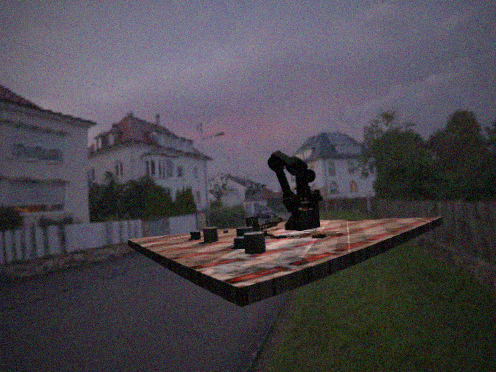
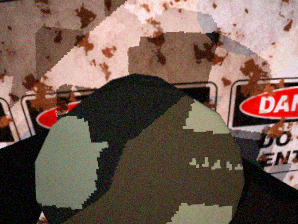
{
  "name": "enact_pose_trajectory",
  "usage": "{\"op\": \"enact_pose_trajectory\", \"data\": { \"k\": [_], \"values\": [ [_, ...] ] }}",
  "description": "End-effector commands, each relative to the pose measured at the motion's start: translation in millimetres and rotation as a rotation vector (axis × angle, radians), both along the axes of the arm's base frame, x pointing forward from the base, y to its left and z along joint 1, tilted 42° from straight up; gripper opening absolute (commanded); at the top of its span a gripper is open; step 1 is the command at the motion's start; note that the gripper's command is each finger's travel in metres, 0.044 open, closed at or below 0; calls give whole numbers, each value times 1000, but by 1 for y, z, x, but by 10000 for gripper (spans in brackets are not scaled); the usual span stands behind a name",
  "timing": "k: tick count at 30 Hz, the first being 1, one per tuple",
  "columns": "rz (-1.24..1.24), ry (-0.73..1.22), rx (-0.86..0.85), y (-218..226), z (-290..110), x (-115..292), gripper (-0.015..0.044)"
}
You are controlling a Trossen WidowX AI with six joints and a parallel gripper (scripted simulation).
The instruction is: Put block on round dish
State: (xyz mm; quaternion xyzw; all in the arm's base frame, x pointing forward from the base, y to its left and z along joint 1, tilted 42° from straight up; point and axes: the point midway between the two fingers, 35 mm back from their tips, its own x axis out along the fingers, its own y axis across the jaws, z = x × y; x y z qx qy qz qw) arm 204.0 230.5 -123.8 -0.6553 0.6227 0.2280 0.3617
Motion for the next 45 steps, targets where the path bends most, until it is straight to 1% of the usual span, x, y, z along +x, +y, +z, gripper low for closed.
{"op": "enact_pose_trajectory", "data": {
  "k": [1,7,25,26,41,42,45],
  "values": [
    [-8,-3,5,-5,-7,0,0],
    [-8,-4,4,-24,-29,4,0],
    [-8,-4,3,-38,-44,6,0],
    [-16,-7,12,-33,-40,6,26],
    [-15,-6,12,-32,-39,6,420],
    [-14,-5,11,-30,-36,6,440],
    [-8,0,7,-12,-16,2,440]
  ]
}}
